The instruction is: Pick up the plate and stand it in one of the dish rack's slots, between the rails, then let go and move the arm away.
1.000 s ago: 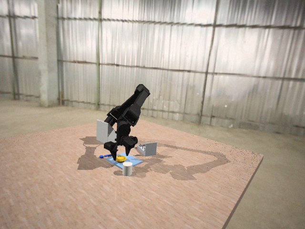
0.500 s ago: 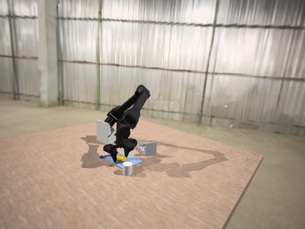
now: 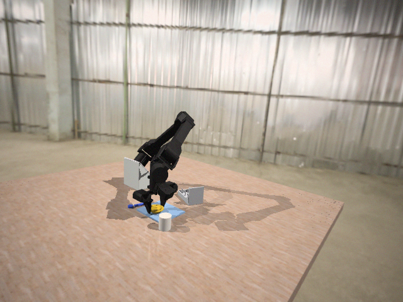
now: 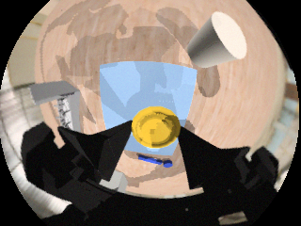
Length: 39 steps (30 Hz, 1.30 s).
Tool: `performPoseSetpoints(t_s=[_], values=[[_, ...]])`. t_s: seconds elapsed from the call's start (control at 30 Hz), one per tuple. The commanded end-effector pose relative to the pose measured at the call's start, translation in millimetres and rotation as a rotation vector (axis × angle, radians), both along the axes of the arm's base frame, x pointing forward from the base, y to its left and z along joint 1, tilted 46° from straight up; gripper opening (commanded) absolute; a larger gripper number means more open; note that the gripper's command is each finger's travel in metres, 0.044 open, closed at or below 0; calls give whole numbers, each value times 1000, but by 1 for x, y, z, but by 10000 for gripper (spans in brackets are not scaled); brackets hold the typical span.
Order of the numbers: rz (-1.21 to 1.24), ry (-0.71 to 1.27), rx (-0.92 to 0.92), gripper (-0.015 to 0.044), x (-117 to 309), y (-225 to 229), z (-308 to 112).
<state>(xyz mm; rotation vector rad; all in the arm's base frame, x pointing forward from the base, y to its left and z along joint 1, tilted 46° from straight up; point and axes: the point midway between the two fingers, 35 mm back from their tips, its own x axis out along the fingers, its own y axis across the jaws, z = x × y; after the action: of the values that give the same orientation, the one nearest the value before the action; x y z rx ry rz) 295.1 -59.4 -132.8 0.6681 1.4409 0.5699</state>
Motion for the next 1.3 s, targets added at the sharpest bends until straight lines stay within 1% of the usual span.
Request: performPoseSetpoints(t_s=[0.0,0.17,0.2,0.53,0.87,1.1,1.27], values=[[-3,1,-1,148,2,-10,6],[-5,1,-7,17,6,-32,23],[-5,1,-8,0,6,-37,27],[-4,-1,-15,0,6,-79,63],[-3,2,-11,0,3,-111,93],[-3,3,-6,0,1,-129,111],[-39,39,-3,0,1,-127,120]])
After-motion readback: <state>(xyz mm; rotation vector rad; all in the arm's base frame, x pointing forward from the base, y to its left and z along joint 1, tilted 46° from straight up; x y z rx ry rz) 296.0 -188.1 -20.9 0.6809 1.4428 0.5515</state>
